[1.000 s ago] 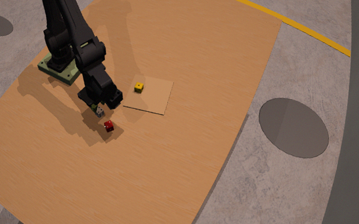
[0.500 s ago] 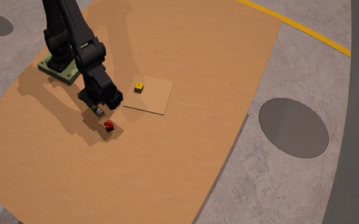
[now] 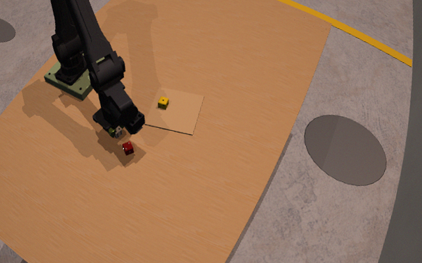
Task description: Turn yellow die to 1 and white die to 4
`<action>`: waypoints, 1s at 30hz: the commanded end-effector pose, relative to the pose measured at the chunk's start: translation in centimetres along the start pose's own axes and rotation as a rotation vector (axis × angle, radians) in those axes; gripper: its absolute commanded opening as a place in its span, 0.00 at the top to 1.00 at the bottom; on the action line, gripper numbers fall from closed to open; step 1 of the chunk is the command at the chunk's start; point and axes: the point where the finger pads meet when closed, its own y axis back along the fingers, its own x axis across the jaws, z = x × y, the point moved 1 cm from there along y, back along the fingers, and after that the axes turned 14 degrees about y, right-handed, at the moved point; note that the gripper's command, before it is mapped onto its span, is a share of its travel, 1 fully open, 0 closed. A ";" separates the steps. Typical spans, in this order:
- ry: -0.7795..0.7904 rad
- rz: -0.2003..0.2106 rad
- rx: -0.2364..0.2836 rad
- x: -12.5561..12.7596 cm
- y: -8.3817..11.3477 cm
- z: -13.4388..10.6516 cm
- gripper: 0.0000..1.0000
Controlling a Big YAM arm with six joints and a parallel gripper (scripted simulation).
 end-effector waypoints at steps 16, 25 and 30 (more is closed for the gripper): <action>-0.006 -0.011 -0.028 -0.7 0.0 0.5 0.61; -0.006 -0.011 -0.028 -0.7 0.0 0.5 0.61; -0.006 -0.011 -0.028 -0.7 0.0 0.5 0.61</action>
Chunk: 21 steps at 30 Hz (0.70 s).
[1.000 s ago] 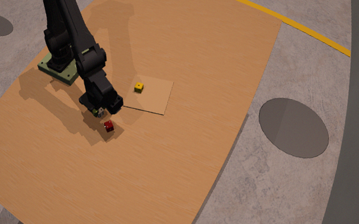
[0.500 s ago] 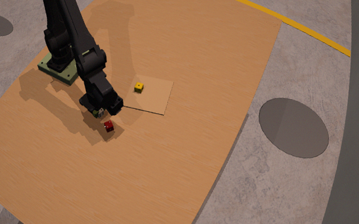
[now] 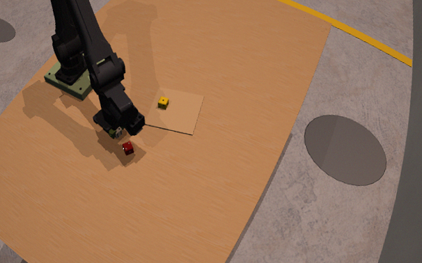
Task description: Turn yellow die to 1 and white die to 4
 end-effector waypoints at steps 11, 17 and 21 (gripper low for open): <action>-0.006 -0.010 -0.027 -0.7 0.6 0.5 0.61; -0.006 -0.010 -0.027 -0.7 0.6 0.5 0.80; -0.006 -0.010 -0.027 -0.7 0.6 0.5 0.80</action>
